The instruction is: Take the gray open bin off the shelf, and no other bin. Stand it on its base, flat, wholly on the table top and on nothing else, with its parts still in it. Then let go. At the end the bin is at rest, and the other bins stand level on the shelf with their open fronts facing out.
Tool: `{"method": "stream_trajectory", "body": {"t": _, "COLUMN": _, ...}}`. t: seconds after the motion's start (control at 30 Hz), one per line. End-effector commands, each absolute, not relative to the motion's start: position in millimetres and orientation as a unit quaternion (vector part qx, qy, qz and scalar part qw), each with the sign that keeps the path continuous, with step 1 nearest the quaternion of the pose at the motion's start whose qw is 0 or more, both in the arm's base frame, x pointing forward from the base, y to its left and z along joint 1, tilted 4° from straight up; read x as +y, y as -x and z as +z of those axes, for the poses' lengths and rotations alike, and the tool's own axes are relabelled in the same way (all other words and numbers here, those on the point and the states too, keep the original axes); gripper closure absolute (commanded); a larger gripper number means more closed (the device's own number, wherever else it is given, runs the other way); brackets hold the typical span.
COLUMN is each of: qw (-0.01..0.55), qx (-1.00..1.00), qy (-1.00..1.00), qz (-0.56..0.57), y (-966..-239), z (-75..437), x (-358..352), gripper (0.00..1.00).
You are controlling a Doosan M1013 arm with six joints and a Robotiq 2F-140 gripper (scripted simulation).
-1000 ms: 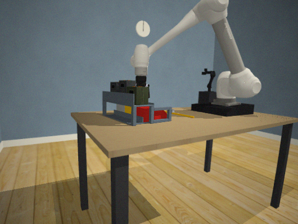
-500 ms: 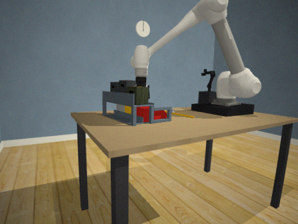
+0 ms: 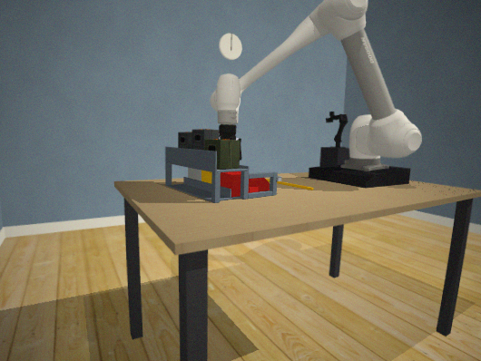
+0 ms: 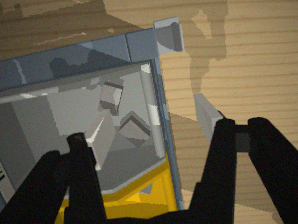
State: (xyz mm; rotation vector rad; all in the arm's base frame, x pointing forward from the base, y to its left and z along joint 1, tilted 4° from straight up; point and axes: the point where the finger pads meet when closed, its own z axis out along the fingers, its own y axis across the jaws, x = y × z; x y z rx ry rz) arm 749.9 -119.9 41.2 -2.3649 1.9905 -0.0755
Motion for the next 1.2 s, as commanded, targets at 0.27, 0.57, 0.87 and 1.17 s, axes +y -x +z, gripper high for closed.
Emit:
{"method": "stream_trajectory", "body": {"t": 0.27, "qw": 0.025, "qx": 0.644, "qy": 0.765, "qz": -0.024, "y": -749.8, "z": 42.3, "x": -119.9, "gripper": 0.43}}
{"method": "stream_trajectory", "body": {"t": 0.57, "qw": 0.025, "qx": 0.644, "qy": 0.765, "qz": -0.024, "y": -749.8, "z": 42.3, "x": -119.9, "gripper": 1.0}}
{"method": "stream_trajectory", "body": {"t": 0.87, "qw": 0.025, "qx": 0.644, "qy": 0.765, "qz": -0.024, "y": -749.8, "z": 42.3, "x": -119.9, "gripper": 1.0}}
{"method": "stream_trajectory", "body": {"t": 1.17, "qw": 0.025, "qx": 0.644, "qy": 0.765, "qz": -0.025, "y": -749.8, "z": 42.4, "x": -119.9, "gripper": 1.0}}
